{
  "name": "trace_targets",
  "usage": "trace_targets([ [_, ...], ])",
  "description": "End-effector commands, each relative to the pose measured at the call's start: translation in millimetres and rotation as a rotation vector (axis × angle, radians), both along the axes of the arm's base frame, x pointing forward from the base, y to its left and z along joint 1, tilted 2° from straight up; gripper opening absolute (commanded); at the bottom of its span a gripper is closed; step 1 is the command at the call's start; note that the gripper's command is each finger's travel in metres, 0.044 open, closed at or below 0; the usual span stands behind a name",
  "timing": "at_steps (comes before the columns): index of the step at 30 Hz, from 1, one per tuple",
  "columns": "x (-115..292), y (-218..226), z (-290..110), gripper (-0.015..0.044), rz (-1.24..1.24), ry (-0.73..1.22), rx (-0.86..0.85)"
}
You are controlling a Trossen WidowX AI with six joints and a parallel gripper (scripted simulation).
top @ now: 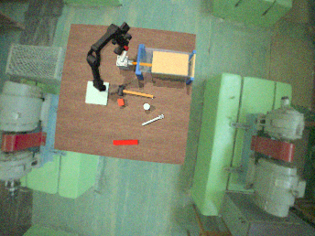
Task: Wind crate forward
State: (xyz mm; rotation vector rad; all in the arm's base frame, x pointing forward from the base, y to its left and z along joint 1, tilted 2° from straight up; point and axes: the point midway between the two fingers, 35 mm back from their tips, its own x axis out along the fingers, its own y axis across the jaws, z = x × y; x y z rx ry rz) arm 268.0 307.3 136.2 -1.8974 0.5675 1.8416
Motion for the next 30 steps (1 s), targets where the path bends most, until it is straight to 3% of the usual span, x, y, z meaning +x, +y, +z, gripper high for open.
trace_targets([
  [1,-21.6,8.1,-2.9,0.0000,0.027,0.041,0.001],
  [30,-54.1,9.9,-2.9,0.0000,0.027,0.044,0.002],
])
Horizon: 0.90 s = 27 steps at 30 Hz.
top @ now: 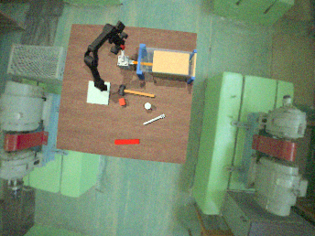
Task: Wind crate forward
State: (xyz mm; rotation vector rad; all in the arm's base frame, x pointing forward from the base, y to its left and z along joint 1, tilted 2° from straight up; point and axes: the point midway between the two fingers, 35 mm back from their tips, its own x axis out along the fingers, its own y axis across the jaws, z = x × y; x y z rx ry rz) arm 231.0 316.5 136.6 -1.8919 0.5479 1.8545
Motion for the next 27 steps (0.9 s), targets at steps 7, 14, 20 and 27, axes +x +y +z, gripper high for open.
trace_targets([
  [7,-25.2,-0.5,-3.3,0.0000,0.016,0.038,-0.010],
  [14,-32.6,-2.2,-3.3,0.0000,0.016,0.038,-0.010],
  [20,-39.1,-4.2,-3.4,0.0000,0.016,0.039,-0.011],
  [27,-46.7,-7.3,-3.4,0.0000,0.016,0.040,-0.011],
])
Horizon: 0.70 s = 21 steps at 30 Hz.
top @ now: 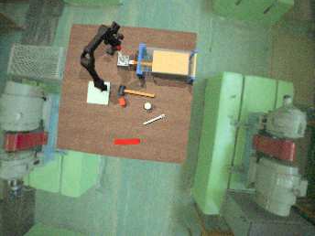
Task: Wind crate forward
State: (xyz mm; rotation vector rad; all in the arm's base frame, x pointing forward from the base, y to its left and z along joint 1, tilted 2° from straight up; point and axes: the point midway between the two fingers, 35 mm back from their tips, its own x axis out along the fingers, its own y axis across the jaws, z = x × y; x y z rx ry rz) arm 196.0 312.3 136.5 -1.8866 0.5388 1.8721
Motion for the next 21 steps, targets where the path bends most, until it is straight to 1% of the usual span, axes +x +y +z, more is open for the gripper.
trace_targets([
  [1,-12.5,-3.4,-3.3,0.0000,0.006,0.029,-0.015],
  [21,-31.9,-15.1,-3.4,0.0000,0.006,0.030,-0.015],
])
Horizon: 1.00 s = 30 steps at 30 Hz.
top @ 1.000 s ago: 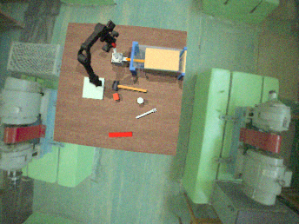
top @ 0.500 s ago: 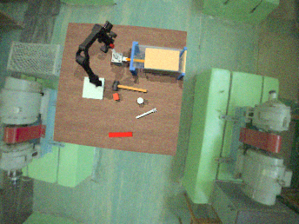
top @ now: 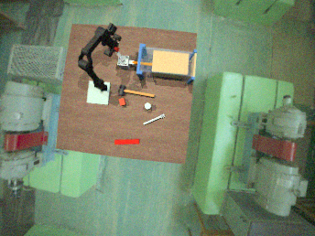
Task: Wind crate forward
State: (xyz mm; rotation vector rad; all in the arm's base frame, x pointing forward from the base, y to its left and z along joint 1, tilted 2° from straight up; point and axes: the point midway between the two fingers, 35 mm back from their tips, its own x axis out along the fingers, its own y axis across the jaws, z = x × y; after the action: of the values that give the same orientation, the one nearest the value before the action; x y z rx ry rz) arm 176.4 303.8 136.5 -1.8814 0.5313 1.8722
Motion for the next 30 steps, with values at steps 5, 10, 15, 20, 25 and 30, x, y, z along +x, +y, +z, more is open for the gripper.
trace_targets([
  [5,-16.9,-10.3,-3.5,0.0000,0.006,0.030,-0.023],
  [10,-20.9,-13.9,-3.5,0.0000,0.006,0.030,-0.023],
  [15,-25.0,-18.2,-3.6,0.0000,0.006,0.030,-0.024],
  [20,-28.6,-22.3,-3.6,0.0000,0.006,0.031,-0.024],
  [25,-32.2,-26.9,-3.7,0.0000,0.006,0.031,-0.024],
  [30,-35.2,-31.4,-3.7,0.0000,0.006,0.031,-0.025],
])
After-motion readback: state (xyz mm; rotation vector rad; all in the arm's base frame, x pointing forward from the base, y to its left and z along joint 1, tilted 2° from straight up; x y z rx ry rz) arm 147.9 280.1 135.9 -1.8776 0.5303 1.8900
